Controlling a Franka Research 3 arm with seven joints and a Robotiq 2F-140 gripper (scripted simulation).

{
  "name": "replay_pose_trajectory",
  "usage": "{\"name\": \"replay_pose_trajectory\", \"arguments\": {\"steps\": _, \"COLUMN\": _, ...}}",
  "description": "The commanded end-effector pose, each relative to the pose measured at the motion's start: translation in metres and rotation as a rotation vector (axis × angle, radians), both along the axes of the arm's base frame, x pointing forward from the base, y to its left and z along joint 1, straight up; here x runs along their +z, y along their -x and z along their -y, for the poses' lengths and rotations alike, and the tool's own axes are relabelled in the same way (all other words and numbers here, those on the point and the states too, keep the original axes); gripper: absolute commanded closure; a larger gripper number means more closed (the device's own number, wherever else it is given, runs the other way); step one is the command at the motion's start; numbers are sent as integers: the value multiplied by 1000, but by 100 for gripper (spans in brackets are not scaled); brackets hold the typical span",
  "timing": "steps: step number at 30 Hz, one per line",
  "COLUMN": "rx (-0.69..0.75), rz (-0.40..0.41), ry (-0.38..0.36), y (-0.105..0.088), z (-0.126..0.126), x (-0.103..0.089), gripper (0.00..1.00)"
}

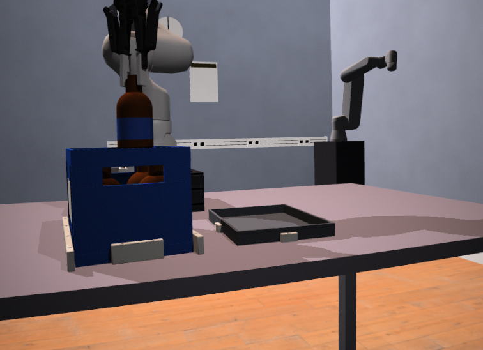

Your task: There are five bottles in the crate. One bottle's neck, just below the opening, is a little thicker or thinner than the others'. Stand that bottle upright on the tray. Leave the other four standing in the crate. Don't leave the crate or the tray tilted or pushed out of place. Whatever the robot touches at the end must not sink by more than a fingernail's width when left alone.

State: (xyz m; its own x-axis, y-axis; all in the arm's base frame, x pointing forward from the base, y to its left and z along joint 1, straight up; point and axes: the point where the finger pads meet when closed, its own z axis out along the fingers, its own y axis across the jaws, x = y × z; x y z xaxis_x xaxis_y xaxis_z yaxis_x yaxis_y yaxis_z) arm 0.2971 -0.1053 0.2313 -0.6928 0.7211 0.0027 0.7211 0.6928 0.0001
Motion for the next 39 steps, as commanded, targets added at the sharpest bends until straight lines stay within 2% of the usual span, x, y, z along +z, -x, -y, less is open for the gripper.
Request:
{"name": "replay_pose_trajectory", "arguments": {"steps": 1, "rx": -4, "rz": 6, "ry": -1, "y": -2, "z": -1, "x": 4, "gripper": 90}}
{"name": "replay_pose_trajectory", "arguments": {"steps": 22, "rx": -4, "rz": 6, "ry": -1, "y": -1, "z": -1, "x": 21, "gripper": 90}}
{"name": "replay_pose_trajectory", "arguments": {"steps": 39, "rx": -4, "rz": 6, "ry": -1, "y": -1, "z": -1, "x": 22, "gripper": 90}}
